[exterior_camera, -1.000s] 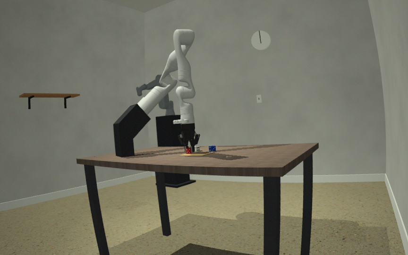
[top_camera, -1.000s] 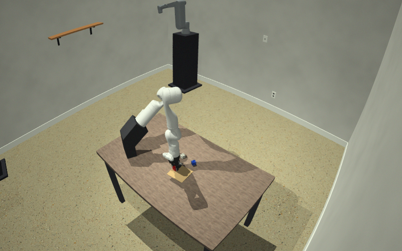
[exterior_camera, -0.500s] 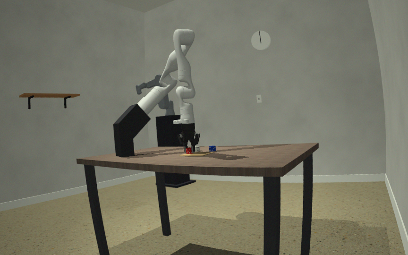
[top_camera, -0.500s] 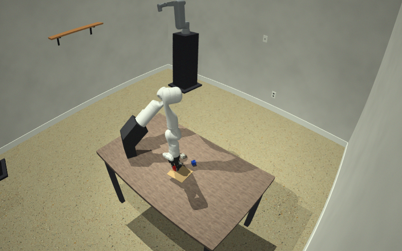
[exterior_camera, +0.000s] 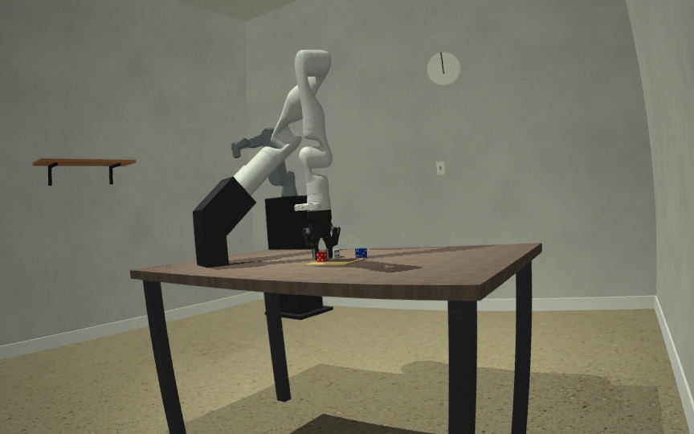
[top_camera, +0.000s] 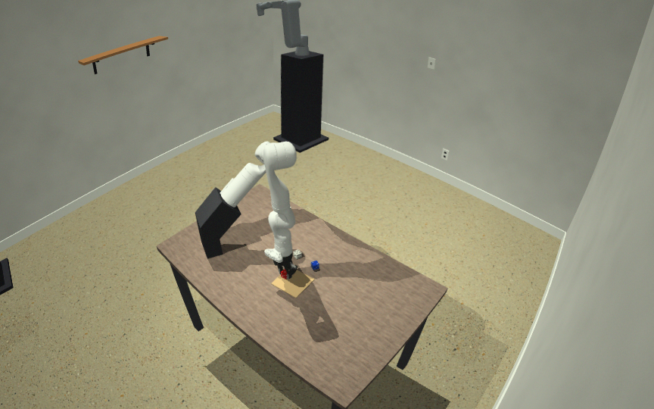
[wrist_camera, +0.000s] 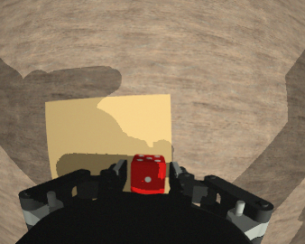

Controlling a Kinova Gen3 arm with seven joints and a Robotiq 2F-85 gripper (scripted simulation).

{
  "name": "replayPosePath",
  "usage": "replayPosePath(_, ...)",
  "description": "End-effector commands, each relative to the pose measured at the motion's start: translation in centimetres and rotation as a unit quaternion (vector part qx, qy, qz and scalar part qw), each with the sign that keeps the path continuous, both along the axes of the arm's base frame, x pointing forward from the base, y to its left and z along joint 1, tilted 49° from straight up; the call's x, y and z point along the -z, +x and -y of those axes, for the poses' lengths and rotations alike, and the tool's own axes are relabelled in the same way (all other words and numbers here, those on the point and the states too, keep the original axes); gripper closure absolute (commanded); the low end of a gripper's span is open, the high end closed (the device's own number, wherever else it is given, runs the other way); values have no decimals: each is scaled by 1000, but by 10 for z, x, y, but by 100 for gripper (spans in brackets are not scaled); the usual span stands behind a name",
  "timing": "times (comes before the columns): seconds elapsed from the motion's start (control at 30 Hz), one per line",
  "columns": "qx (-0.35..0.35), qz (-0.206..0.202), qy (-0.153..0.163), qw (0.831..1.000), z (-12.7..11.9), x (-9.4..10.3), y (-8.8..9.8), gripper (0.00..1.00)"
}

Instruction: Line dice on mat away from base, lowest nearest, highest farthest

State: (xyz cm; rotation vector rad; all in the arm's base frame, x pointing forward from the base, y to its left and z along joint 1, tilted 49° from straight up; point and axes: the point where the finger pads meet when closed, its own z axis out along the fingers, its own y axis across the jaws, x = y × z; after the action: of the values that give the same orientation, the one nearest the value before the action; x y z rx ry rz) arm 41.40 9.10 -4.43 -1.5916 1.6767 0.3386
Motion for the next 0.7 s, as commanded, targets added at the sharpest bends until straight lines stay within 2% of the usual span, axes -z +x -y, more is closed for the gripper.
replayPosePath(0.0, -3, 2, -3, 1000, 4, 0, -1, 54)
replayPosePath(0.2, -3, 1, -2, 1000, 10, -8, -7, 54)
replayPosePath(0.67, -3, 2, 0, 1000, 53, -54, -30, 54)
